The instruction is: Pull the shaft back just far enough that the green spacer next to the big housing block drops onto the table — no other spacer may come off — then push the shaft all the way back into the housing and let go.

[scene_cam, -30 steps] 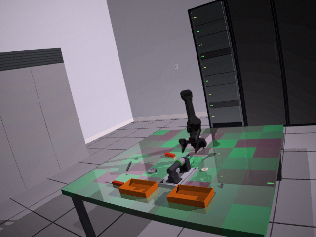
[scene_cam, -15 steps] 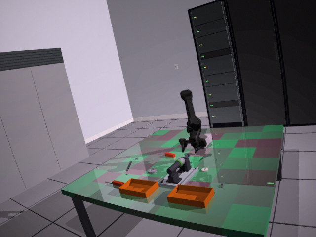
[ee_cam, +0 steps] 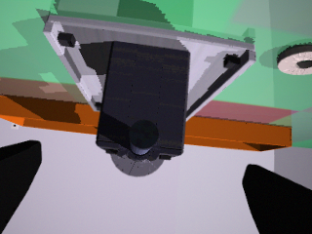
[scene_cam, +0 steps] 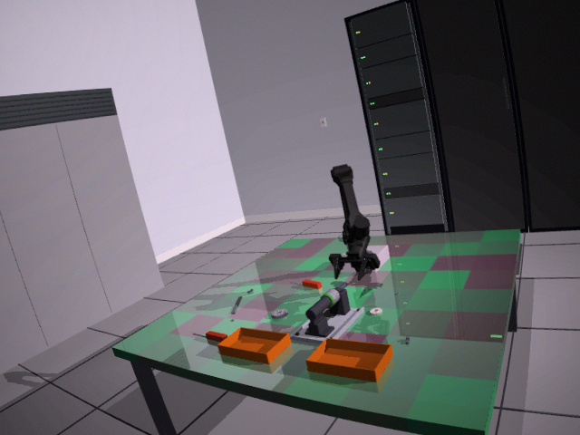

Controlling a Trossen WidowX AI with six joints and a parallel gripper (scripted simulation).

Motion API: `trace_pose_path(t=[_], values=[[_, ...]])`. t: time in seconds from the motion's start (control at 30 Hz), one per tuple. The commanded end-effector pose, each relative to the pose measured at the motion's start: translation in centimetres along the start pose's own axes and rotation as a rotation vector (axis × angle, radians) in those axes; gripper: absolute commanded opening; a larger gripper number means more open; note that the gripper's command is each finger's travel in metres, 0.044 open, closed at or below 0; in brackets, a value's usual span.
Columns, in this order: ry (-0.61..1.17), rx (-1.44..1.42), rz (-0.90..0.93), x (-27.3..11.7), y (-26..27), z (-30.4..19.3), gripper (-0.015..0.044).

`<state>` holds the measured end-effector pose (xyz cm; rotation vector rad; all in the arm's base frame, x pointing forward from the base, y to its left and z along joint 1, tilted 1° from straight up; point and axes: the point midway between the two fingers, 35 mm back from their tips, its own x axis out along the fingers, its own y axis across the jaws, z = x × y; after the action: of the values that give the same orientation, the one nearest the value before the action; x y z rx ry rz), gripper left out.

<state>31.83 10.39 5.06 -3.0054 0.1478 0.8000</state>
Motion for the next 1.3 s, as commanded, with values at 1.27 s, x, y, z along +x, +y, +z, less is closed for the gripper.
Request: trace_pose_path(t=[1.27], values=[[0.000,0.002,0.007,3.6,0.3,0.1,0.0440]])
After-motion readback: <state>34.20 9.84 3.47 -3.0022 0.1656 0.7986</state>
